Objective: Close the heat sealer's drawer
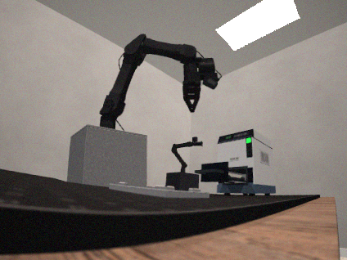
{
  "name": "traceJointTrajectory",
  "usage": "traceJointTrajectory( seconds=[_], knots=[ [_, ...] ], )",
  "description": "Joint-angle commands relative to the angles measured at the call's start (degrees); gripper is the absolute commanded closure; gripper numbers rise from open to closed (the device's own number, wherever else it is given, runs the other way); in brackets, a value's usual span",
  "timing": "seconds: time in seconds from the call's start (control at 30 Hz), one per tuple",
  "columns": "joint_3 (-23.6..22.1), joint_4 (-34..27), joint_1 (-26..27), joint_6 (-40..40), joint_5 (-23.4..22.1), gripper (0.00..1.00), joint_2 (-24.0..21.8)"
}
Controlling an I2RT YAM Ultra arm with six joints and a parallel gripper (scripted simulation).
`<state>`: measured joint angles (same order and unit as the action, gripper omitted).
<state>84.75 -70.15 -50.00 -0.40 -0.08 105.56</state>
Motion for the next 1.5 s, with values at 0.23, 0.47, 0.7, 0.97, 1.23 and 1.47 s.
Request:
traceJointTrajectory(
  seconds=[0.23, 0.47, 0.7, 0.97, 1.23, 1.47],
  knots=[
    [1.6, 0.9, 0.0, 0.8, 0.3, 0.55, -2.0],
    [1.6, 0.9, 0.0, 0.7, 0.3, 0.55, -2.0],
    [1.6, 0.9, 0.0, 0.7, 0.3, 0.55, -2.0],
    [1.6, 0.9, 0.0, 0.7, 0.3, 0.55, -2.0],
    [-1.8, 2.8, -1.0, 6.7, 1.4, 0.55, 1.2],
    [-3.5, 6.0, -1.5, 13.8, 2.3, 0.55, 3.4]
  ],
)
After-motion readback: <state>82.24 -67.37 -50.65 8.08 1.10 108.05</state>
